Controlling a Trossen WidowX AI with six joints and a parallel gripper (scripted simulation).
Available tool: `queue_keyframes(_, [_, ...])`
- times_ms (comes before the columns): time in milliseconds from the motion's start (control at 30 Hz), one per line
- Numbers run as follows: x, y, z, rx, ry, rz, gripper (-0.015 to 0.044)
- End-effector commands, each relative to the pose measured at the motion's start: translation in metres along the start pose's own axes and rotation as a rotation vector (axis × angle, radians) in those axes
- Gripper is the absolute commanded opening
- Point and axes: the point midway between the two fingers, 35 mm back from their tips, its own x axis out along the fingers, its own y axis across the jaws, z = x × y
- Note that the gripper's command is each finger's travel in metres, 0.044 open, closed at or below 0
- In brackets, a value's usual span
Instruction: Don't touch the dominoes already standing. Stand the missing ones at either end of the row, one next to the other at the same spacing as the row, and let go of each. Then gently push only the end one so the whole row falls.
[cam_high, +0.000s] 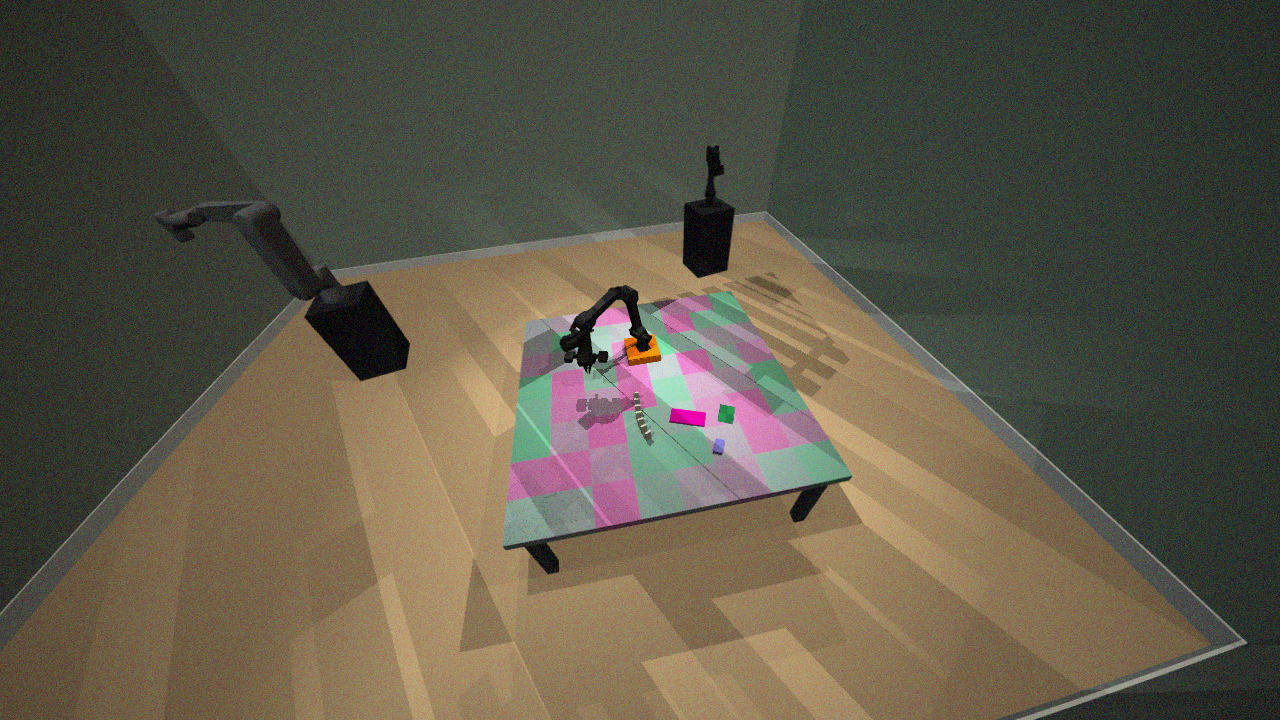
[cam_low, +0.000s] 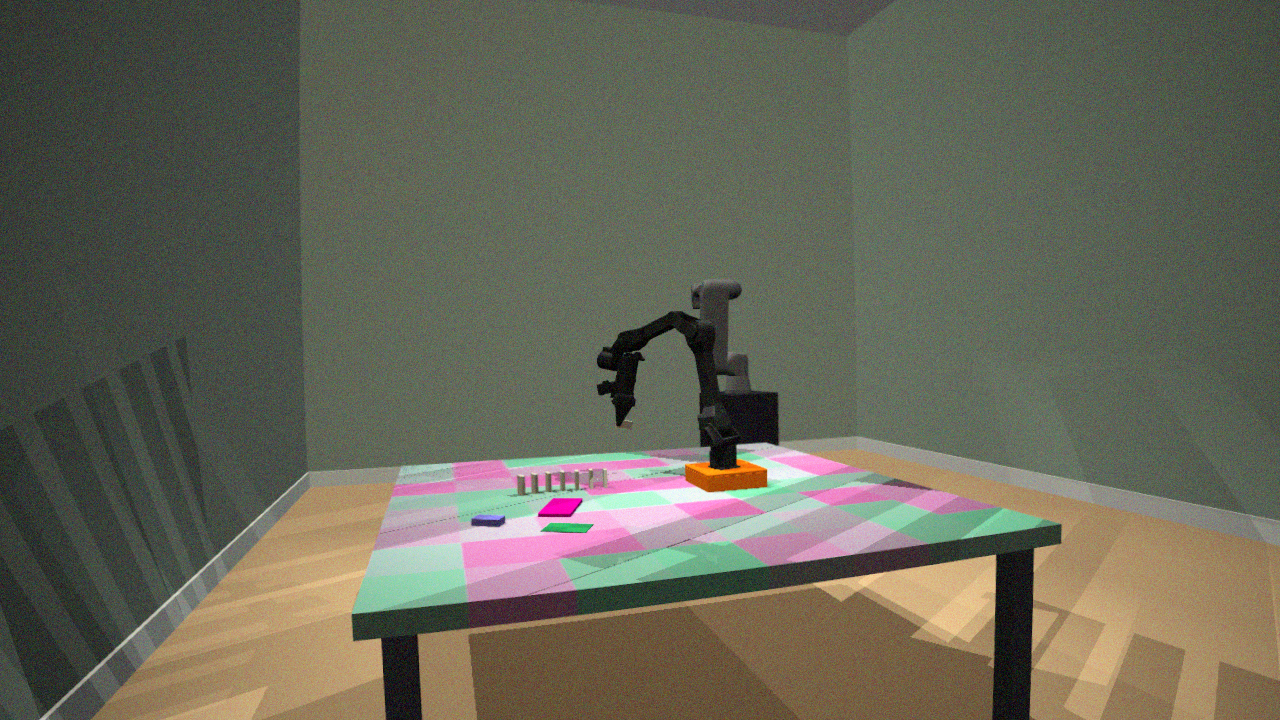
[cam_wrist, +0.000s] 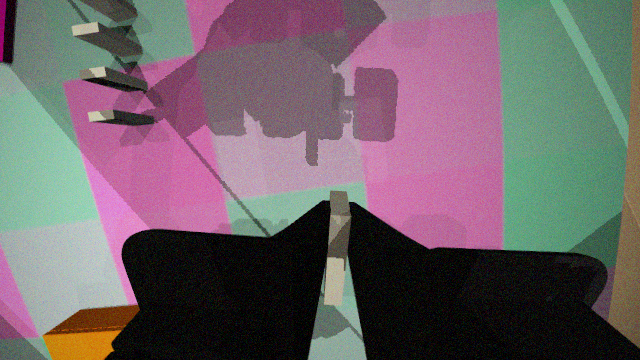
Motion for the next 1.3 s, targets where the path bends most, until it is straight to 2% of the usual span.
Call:
queue_keyframes(0, [0.013, -0.011, 0.007, 0.065, -0.085, -0.01, 0.0022])
queue_keyframes(600, [0.043, -0.053, 0.029, 0.238, -0.473, -0.034, 0.0022])
queue_keyframes(1267, [0.044, -0.076, 0.026, 0.289, -0.867, -0.017, 0.0022])
